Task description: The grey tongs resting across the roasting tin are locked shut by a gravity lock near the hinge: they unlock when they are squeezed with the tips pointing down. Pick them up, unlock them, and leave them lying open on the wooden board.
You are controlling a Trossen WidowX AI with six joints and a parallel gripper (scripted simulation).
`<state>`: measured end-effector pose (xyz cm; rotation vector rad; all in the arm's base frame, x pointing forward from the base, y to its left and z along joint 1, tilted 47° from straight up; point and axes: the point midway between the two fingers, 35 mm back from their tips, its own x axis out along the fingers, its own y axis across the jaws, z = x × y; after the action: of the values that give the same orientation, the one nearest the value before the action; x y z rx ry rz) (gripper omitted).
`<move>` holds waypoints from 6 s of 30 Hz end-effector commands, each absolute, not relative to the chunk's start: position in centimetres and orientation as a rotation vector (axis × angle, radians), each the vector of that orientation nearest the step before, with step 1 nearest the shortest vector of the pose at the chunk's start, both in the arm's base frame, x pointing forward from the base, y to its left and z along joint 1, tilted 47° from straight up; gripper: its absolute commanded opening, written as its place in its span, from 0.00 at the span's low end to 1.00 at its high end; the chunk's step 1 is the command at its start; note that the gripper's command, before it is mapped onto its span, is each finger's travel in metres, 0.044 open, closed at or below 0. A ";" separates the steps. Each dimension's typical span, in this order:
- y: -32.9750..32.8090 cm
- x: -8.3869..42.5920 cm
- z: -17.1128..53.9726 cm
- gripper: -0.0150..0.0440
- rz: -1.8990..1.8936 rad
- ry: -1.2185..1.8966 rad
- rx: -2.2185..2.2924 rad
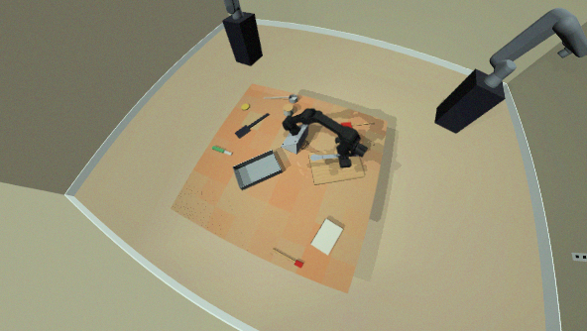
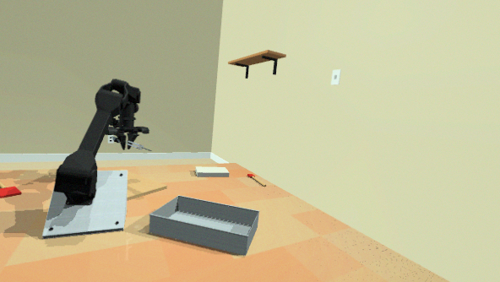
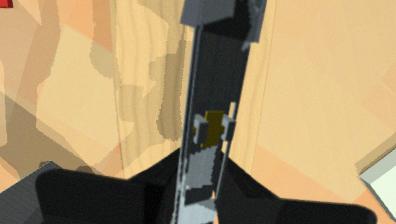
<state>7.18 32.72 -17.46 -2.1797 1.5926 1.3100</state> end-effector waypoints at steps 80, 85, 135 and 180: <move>34.2 5.9 -13.6 0.00 2.065 1.054 -0.888; 34.2 5.9 -13.6 0.00 2.065 1.054 -0.888; 34.5 5.0 -17.5 0.00 1.904 1.345 -1.293; 32.7 3.9 -18.6 0.00 1.422 1.573 -2.199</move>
<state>3.91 32.60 -18.87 -2.1360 1.5816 1.4654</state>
